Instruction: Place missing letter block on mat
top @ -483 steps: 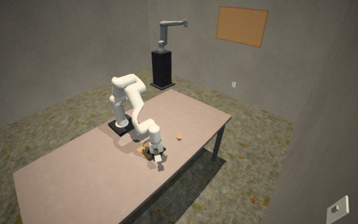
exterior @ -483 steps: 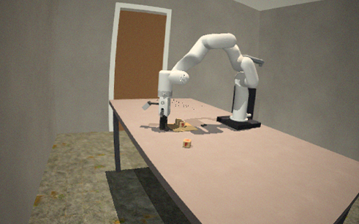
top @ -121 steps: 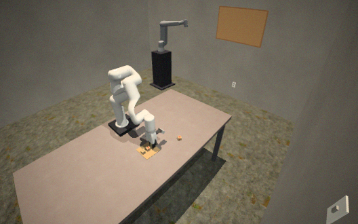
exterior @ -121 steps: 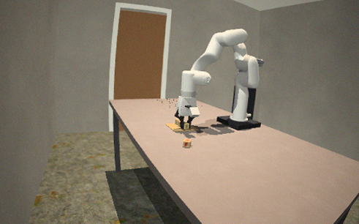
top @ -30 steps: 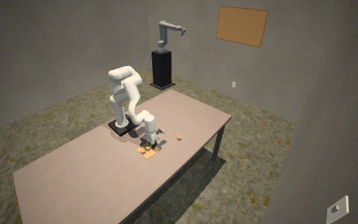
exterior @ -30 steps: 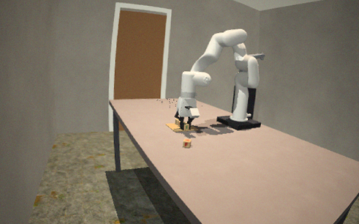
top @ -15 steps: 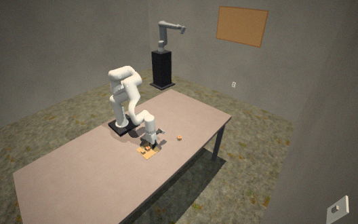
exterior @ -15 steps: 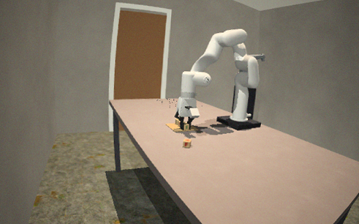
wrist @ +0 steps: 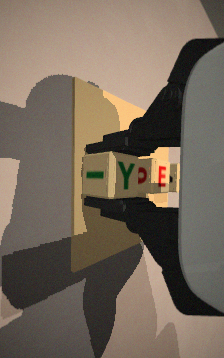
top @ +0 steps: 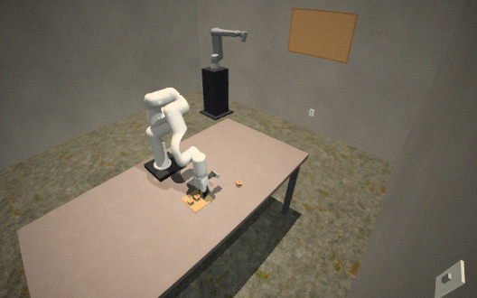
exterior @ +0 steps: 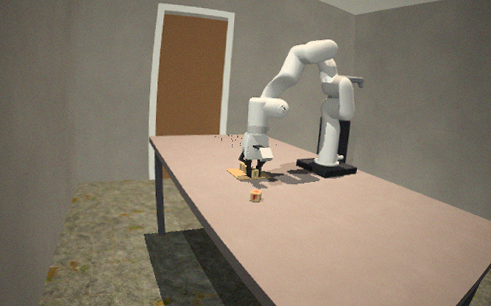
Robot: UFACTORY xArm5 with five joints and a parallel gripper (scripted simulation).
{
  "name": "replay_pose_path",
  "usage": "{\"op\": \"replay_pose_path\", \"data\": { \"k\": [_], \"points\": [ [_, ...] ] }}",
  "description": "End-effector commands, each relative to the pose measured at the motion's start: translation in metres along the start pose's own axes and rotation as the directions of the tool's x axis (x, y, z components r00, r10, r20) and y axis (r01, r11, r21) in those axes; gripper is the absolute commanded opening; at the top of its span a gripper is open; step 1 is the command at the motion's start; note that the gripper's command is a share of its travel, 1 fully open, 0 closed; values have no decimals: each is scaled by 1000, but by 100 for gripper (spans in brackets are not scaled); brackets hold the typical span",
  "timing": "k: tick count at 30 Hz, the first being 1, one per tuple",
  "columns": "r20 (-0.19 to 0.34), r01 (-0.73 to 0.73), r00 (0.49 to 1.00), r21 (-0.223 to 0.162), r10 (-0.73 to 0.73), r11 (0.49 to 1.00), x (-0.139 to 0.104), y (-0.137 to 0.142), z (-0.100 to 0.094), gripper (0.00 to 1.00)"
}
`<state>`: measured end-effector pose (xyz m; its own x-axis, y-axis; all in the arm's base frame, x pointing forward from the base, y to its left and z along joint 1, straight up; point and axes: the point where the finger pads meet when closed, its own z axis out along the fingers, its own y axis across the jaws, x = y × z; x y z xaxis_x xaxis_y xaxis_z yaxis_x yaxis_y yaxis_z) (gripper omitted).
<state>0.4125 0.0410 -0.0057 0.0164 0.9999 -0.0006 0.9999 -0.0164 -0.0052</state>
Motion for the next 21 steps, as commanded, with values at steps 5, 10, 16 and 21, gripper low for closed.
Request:
{"op": "replay_pose_path", "data": {
  "k": [5,10,16,21],
  "points": [
    [0,0,1000,-3,0,1000,0,1,-1,35],
    [0,0,1000,-3,0,1000,0,1,-1,43],
    [0,0,1000,-3,0,1000,0,1,-1,47],
    [0,0,1000,-3,0,1000,0,1,-1,47]
  ]
}}
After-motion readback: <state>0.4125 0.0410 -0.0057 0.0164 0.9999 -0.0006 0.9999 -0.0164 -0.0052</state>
